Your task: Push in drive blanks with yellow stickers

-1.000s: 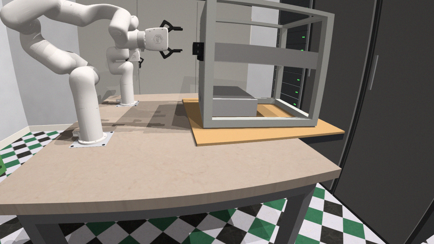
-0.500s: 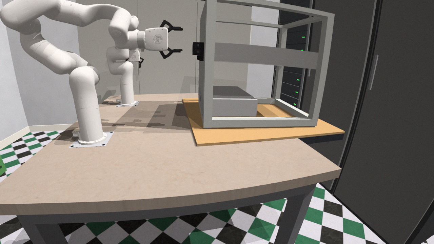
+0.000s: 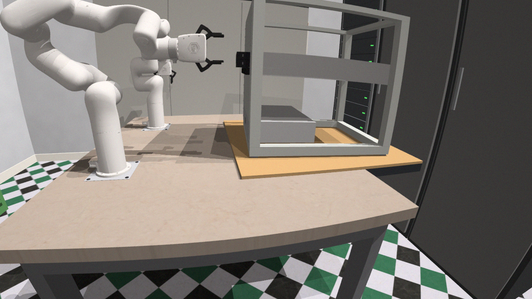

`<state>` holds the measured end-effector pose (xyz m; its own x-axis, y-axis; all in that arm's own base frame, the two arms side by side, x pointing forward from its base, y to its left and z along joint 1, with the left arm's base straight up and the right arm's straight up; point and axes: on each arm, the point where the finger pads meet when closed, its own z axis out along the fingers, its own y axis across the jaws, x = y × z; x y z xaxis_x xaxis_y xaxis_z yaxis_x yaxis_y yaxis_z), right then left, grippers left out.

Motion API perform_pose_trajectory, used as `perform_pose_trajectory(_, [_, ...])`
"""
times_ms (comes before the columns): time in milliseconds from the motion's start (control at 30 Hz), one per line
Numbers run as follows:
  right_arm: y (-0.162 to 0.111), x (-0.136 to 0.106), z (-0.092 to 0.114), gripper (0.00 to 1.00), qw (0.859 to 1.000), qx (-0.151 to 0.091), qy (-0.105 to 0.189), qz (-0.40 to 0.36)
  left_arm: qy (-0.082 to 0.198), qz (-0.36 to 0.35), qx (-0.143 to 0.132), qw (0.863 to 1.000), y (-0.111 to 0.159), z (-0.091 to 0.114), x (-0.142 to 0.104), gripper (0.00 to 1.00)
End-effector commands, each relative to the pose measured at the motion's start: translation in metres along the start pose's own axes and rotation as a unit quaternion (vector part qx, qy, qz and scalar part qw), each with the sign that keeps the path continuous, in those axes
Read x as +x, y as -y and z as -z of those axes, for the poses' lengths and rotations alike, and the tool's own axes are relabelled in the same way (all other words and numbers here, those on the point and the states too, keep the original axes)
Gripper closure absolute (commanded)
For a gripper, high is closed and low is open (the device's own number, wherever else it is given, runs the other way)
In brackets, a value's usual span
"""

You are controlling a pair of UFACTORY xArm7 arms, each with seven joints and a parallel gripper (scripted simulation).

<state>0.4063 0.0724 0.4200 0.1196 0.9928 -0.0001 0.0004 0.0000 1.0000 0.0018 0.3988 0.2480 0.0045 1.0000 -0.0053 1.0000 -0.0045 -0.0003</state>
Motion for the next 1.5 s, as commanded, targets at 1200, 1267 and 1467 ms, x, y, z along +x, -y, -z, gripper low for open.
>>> perform_pose_trajectory(1200, [-0.0019, 0.0001, -0.0002, 1.0, 1.0, -0.002, 0.0, -0.001, -0.003, 0.0, 0.0, 1.0, 0.0, 0.002, 0.0012, 0.0])
perform_pose_trajectory(1267, [-0.0019, 0.0001, -0.0002, 1.0, 1.0, -0.002, 0.0, -0.001, -0.003, 0.0, 0.0, 1.0, 0.0, 0.002, 0.0012, 0.0])
perform_pose_trajectory(1467, [-0.0011, 0.0028, 0.0002, 1.0, 1.0, -0.002, 0.0, -0.001, -0.003, 0.0, 0.0, 1.0, 0.0, 0.002, 0.0012, 0.0])
